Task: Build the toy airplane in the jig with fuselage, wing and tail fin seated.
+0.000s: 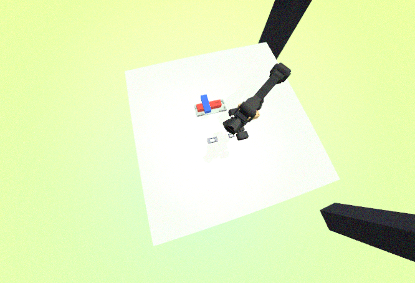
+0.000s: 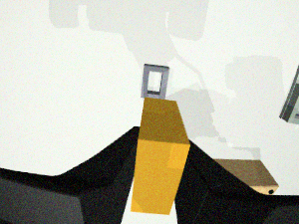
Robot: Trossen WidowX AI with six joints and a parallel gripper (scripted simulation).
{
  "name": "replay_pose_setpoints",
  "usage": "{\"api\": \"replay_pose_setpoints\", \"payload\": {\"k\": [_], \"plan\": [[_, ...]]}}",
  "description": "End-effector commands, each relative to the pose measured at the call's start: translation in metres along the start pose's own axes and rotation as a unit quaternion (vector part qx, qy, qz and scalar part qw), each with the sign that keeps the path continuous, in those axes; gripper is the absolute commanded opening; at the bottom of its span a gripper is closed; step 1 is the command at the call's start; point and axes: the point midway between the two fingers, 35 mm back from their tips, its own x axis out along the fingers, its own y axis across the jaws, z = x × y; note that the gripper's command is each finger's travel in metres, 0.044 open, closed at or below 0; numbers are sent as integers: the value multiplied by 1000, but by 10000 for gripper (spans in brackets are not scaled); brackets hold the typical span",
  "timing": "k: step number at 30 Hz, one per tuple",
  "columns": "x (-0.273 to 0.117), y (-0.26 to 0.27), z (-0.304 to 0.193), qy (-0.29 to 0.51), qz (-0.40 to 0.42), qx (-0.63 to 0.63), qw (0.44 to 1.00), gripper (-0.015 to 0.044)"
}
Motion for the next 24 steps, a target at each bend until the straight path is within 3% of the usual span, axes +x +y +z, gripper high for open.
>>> {"api": "replay_pose_setpoints", "payload": {"k": [1,24], "plan": [[-14,-1,-2,-5,5,-2,1000,0],[-10,-48,28,-10,3,-2,1000,0]]}}
